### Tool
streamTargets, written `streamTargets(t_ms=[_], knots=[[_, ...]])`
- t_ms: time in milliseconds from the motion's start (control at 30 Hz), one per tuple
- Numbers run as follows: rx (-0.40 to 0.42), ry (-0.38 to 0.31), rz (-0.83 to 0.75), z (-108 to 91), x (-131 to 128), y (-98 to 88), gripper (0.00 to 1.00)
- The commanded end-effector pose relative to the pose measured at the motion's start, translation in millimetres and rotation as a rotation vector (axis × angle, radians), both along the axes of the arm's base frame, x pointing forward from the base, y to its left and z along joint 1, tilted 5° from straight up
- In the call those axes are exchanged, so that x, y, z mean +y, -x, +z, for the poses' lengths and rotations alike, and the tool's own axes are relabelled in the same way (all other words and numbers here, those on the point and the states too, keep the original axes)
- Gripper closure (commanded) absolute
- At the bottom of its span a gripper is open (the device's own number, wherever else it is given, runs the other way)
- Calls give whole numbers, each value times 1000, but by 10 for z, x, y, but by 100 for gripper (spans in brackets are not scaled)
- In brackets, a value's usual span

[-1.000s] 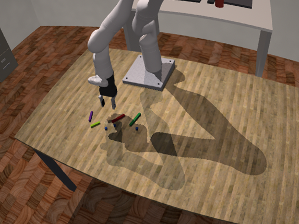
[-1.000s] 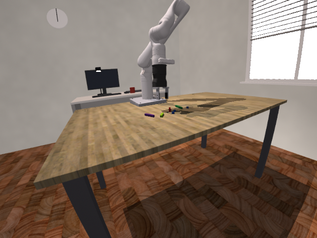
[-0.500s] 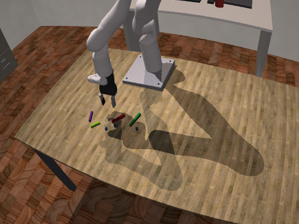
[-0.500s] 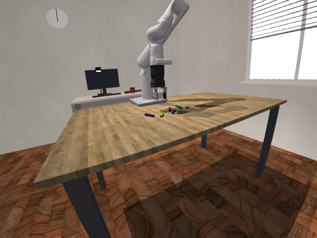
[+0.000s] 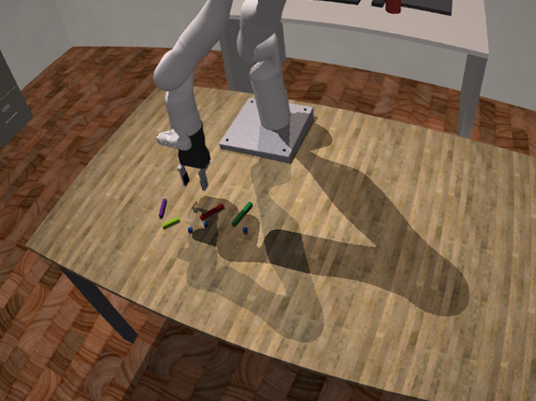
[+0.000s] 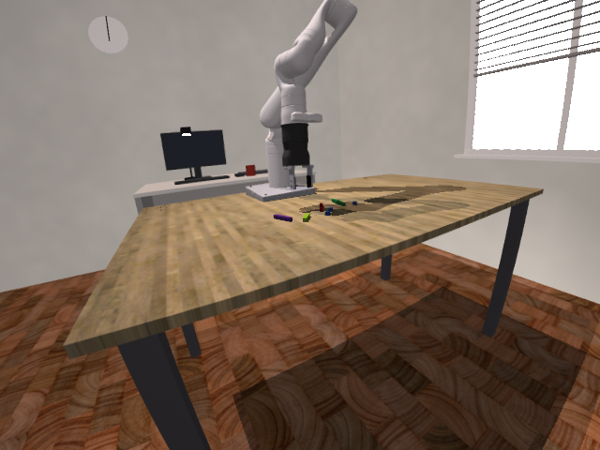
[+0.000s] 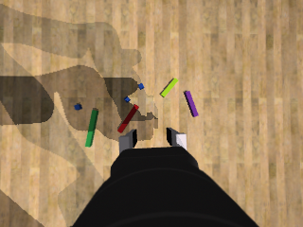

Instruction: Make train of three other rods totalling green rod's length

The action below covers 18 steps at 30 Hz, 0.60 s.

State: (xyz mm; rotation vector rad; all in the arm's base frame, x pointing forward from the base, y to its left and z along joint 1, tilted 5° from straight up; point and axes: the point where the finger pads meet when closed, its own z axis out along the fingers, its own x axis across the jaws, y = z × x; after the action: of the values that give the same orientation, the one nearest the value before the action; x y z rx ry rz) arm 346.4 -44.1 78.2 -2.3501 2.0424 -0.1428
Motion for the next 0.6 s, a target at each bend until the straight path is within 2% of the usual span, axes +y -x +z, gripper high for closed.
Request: streamTargets(t_ms=[0,567], knots=[[1,-7,-11,-2,-27,32,0],[5,-19,-28,-13,-64,104,0]])
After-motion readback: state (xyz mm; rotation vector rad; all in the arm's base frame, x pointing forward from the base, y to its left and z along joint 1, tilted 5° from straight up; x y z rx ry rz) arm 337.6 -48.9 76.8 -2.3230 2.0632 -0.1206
